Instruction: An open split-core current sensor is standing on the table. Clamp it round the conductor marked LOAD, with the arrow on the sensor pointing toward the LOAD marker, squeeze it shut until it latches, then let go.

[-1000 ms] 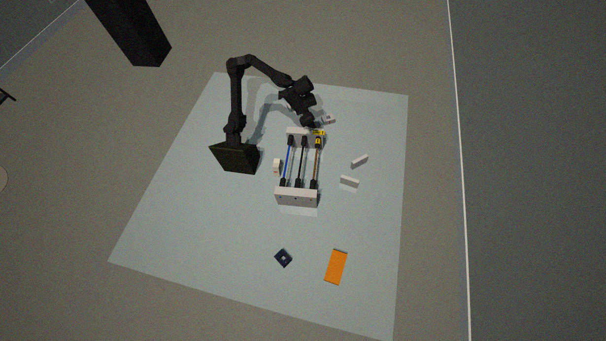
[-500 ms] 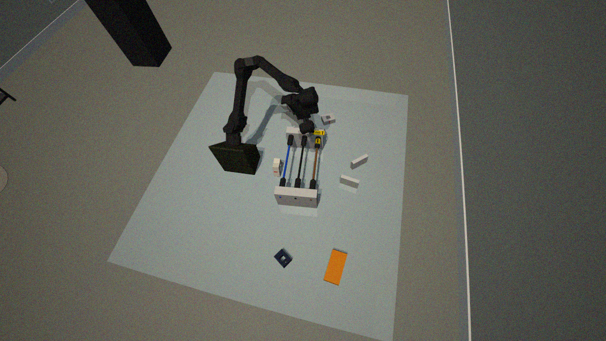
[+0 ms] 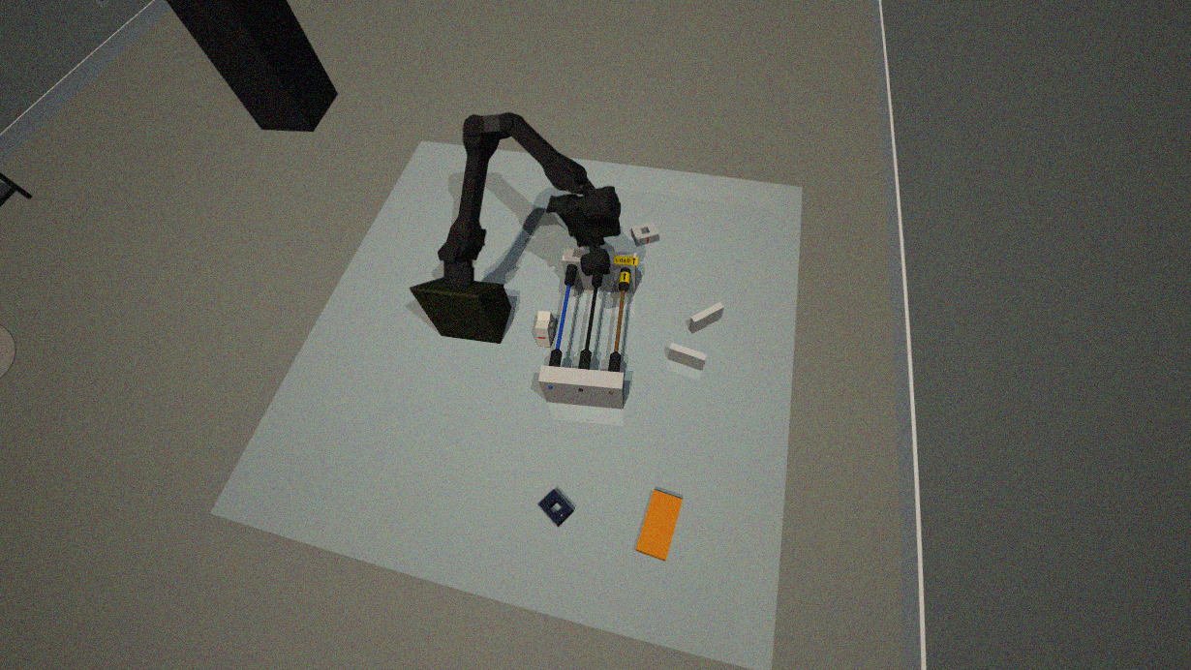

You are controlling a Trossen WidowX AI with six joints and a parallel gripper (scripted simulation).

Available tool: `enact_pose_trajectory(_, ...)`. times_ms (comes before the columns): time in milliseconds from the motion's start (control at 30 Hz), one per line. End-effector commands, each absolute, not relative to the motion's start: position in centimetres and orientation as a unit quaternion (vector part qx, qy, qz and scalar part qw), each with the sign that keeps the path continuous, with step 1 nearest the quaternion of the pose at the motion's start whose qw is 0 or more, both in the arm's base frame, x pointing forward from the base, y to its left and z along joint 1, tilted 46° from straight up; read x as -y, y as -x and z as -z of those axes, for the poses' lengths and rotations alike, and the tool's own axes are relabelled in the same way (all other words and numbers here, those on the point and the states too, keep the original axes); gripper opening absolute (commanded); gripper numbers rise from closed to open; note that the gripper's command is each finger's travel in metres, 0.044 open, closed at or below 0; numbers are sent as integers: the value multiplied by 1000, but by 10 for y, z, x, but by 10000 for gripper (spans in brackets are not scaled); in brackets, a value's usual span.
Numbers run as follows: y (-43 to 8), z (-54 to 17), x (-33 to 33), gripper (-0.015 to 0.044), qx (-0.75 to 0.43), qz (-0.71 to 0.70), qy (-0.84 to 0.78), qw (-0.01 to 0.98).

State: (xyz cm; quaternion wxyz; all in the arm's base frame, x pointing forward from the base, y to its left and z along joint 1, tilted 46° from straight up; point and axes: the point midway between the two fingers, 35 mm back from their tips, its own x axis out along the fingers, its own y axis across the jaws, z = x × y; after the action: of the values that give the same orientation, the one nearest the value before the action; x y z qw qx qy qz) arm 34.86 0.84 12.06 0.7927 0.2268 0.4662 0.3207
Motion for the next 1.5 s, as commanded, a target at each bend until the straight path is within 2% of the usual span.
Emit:
enact_pose_trajectory(0,-312,-61,8,440,-534,-295,-240,755)
enact_pose_trajectory(200,-240,1,20,440,-619,-289,-254,685)
enact_pose_trajectory(300,-223,11,19,440,-635,-293,-259,666)
enact_pose_trajectory(1467,-225,44,-14,440,-635,-293,-259,666)
